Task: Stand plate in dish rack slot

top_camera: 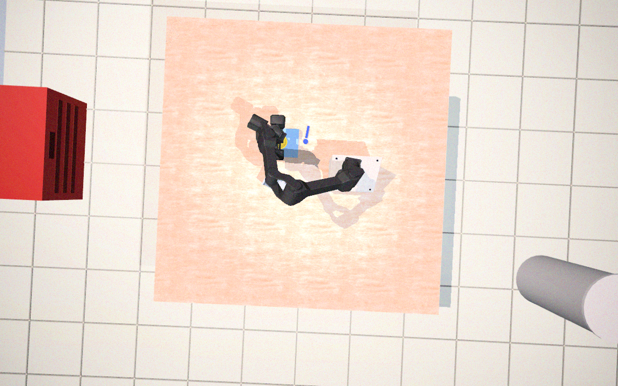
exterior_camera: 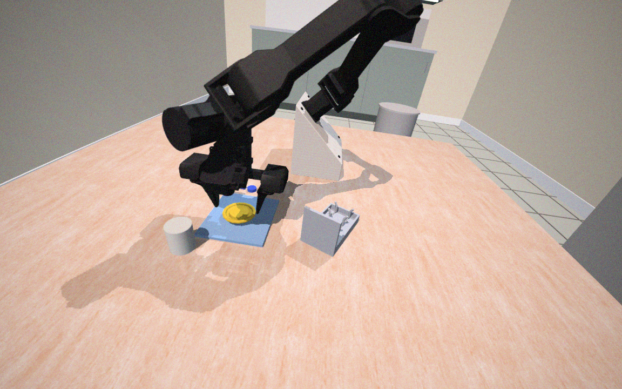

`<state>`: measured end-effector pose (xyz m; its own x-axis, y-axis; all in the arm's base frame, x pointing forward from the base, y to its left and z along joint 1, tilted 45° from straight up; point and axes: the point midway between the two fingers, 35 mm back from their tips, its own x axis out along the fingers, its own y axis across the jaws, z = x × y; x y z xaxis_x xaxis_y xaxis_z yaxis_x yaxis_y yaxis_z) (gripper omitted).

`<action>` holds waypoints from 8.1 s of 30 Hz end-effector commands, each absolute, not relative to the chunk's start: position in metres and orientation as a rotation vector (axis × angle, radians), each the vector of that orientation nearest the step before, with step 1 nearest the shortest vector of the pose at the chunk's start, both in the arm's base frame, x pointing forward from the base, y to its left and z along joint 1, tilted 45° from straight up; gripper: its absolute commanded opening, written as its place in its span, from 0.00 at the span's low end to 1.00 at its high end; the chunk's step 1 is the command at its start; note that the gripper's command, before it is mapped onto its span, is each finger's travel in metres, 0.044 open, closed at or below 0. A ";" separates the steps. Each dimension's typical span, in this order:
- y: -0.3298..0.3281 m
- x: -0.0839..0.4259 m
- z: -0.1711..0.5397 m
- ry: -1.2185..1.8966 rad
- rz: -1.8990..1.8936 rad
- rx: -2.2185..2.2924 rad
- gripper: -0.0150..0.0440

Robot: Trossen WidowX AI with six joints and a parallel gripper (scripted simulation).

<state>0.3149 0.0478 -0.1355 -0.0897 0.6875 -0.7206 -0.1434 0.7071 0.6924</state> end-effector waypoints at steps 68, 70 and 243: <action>-0.064 0.339 -0.033 1.526 0.732 0.475 0.25; -0.064 0.339 -0.033 1.528 0.728 0.479 0.25; 0.173 0.186 0.057 0.319 -0.226 0.776 0.25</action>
